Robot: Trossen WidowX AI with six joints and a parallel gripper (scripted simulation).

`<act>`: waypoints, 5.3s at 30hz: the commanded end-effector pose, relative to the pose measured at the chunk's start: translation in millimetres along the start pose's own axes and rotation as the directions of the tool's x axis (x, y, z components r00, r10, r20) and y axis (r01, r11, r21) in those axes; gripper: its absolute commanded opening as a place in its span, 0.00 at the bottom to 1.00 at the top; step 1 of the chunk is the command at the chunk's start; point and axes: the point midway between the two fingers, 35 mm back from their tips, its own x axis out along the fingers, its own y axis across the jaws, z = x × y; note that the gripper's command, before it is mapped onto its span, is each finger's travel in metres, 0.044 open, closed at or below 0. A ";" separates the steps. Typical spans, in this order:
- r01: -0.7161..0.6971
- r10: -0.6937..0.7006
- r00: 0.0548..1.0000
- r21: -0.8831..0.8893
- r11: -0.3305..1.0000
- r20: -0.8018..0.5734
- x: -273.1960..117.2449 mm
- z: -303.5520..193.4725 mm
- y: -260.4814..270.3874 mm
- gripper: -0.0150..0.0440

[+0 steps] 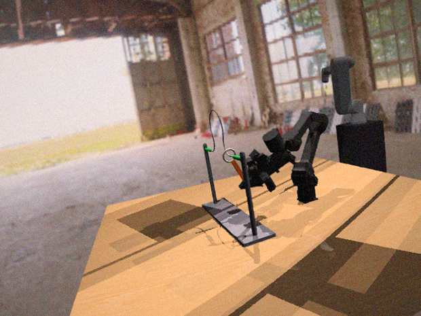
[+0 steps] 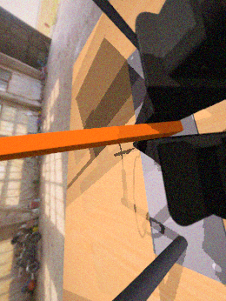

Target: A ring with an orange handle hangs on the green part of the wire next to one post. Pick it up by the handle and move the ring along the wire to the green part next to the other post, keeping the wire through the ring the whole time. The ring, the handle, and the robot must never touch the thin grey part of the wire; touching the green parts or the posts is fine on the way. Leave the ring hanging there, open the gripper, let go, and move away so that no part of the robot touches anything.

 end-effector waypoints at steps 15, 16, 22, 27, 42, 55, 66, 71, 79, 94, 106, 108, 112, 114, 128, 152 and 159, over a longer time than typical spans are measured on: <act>-0.064 0.066 0.998 0.140 0.988 -0.013 -5.8 3.0 33.7 0.00; -0.065 0.067 0.998 0.143 0.988 -0.013 -6.1 3.2 35.0 0.00; -0.070 0.073 0.997 0.154 0.986 -0.013 -7.6 4.4 42.9 0.00; -0.071 0.074 0.997 0.157 0.985 -0.012 -8.7 5.1 48.2 0.00; -0.072 0.074 0.997 0.159 0.985 -0.011 -11.6 7.3 63.1 0.00; -0.072 0.074 0.997 0.160 0.984 -0.009 -14.1 9.2 75.8 0.00; -0.072 0.074 0.997 0.160 0.984 -0.009 -9.7 -0.2 79.1 0.00; -0.072 0.074 0.997 0.160 0.984 -0.009 -8.8 -2.1 79.6 0.00; -0.072 0.074 0.997 0.160 0.984 -0.009 -8.8 -2.1 79.6 0.00; -0.075 0.077 0.997 0.156 0.985 -0.009 -9.0 -1.8 80.0 0.31; -0.072 0.077 0.997 0.161 0.984 -0.020 -28.7 -3.1 81.0 0.53; -0.072 0.076 0.997 0.161 0.984 -0.021 -35.1 -3.2 80.6 0.53; -0.071 0.075 0.997 0.161 0.984 -0.020 -47.8 -3.0 78.8 0.53; -0.071 0.075 0.997 0.161 0.984 -0.017 -54.1 -2.7 77.4 0.53; -0.072 0.075 0.997 0.161 0.984 -0.014 -58.7 -2.3 76.2 0.53; -0.075 0.078 0.997 0.157 0.985 -0.014 -108.2 -1.5 72.5 1.00; -0.075 0.078 0.997 0.157 0.985 -0.014 -108.2 -1.5 72.5 1.00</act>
